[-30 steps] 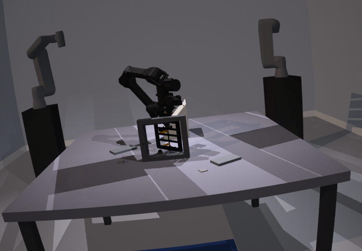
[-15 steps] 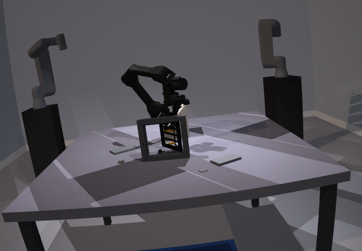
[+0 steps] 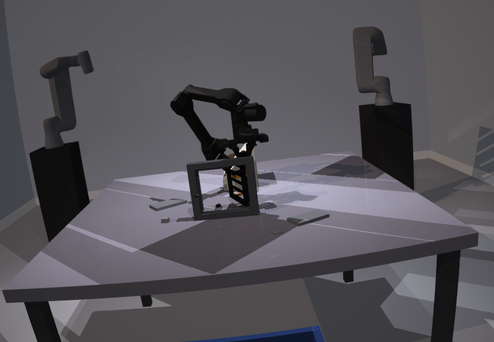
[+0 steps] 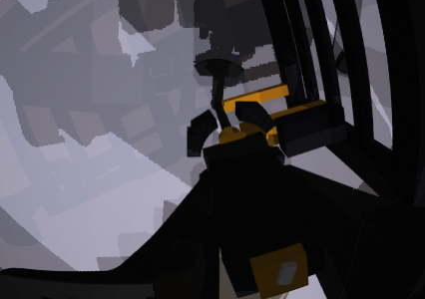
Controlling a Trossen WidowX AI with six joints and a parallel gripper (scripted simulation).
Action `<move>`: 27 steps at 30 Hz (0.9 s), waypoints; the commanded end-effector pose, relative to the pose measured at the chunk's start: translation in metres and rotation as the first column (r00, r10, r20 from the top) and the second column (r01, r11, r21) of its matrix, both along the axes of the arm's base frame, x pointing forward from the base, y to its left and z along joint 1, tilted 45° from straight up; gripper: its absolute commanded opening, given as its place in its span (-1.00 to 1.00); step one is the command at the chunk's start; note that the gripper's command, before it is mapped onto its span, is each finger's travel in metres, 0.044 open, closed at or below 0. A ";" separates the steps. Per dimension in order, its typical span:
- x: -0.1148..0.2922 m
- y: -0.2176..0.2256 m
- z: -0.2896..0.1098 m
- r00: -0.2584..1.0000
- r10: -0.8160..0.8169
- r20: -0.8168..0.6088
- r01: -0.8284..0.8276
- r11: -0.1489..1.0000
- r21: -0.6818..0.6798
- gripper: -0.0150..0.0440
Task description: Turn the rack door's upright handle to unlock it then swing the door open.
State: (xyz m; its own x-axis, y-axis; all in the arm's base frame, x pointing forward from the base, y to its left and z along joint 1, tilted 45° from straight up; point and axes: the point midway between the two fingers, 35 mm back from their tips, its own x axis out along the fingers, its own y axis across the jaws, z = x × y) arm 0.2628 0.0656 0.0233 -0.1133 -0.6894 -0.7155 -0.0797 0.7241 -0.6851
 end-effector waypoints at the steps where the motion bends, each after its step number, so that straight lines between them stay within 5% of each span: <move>1: 0.002 0.006 -0.007 0.997 -0.059 0.054 0.059 0.998 -0.007 -0.43; 27: 0.020 0.042 -0.043 0.901 -0.307 0.308 0.322 0.947 0.003 -0.43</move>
